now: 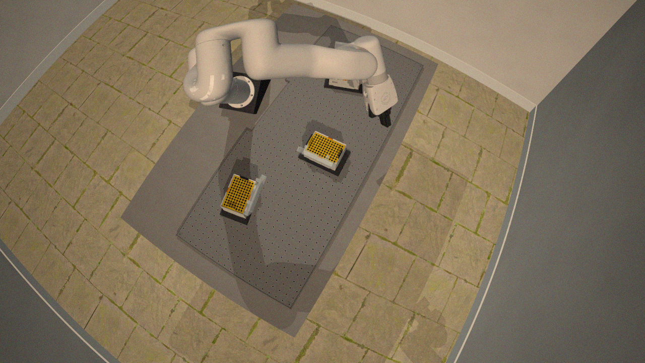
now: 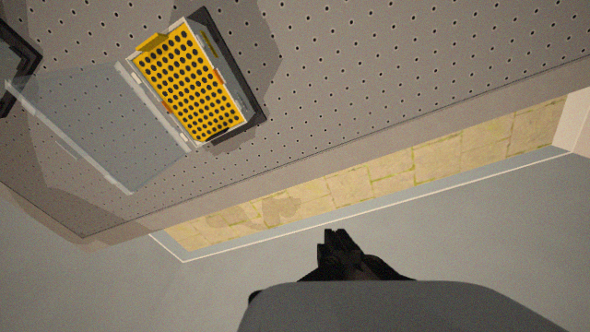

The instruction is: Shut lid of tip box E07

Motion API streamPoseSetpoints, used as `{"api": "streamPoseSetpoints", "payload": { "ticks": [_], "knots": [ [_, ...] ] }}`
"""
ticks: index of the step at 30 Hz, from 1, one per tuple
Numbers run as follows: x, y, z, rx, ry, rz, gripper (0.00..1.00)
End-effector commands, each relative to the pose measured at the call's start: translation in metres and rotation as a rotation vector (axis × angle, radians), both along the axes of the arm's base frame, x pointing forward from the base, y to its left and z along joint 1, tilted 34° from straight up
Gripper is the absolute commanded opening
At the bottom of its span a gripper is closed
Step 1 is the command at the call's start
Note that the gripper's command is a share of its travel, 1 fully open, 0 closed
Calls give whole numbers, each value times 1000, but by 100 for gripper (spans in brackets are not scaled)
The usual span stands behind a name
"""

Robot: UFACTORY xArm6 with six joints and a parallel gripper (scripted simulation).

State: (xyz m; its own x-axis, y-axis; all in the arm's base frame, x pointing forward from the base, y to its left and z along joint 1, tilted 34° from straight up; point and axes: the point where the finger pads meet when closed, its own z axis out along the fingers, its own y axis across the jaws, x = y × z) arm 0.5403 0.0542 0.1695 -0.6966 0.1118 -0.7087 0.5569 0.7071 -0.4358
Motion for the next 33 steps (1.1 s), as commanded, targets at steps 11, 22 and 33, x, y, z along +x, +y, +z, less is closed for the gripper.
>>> {"api": "streamPoseSetpoints", "payload": {
  "ticks": [11,22,33],
  "knots": [
    [-32,-44,31,5,-67,-94,0],
    [-55,-77,52,4,-67,-94,0],
    [-70,-98,66,4,-67,-94,0]
  ]
}}
